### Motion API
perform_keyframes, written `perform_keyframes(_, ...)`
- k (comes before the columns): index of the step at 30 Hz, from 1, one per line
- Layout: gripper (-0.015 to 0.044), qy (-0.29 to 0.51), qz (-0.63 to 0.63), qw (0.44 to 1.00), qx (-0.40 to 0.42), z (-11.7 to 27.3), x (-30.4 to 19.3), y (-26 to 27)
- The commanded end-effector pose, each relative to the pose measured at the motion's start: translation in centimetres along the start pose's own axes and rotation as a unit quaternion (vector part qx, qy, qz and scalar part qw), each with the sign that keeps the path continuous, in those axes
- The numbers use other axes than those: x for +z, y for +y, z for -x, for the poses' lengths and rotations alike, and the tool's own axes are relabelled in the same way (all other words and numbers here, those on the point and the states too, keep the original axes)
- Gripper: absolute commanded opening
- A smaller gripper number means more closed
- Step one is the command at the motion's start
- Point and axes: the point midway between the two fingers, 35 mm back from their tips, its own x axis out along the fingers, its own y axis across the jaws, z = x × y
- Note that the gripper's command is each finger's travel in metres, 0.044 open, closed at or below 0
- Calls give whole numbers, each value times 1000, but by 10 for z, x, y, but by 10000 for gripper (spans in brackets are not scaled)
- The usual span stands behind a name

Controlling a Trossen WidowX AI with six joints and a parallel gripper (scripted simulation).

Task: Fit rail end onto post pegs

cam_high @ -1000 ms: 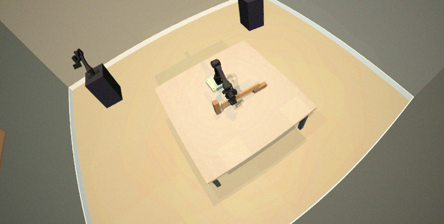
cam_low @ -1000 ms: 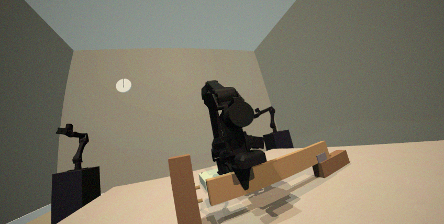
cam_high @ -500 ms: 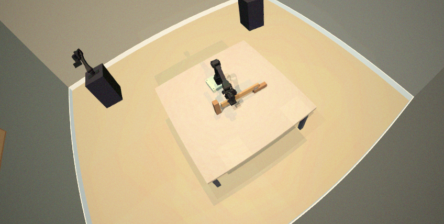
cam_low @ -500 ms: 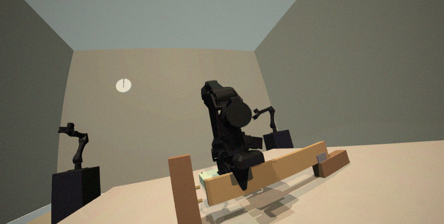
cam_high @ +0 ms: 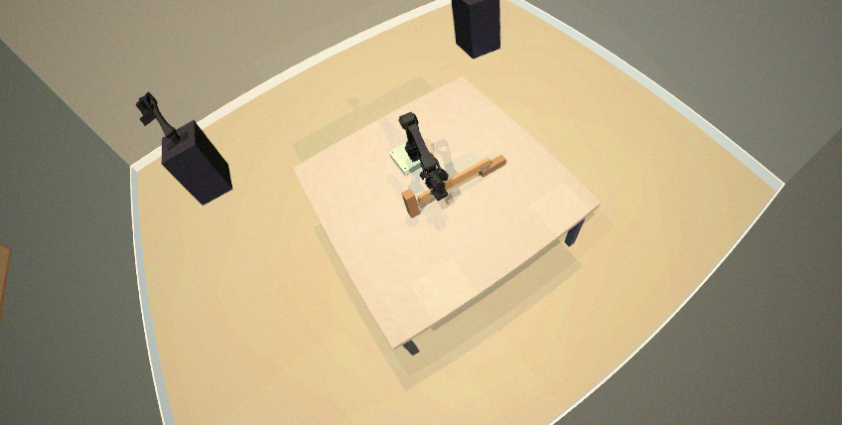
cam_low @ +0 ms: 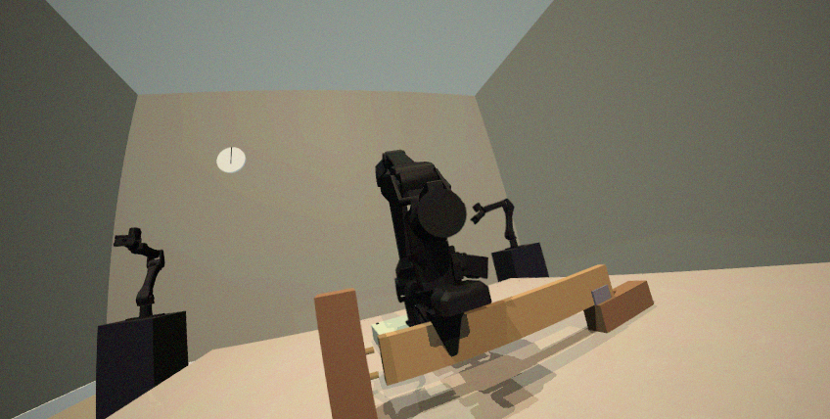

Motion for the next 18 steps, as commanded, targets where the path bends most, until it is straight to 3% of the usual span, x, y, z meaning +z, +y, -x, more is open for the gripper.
perform_keyframes(1, 0, 1, 2, 1000, -2, 2, -2, -2)
perform_keyframes(18, 0, 1, 2, 1000, -2, 1, -7, -2)
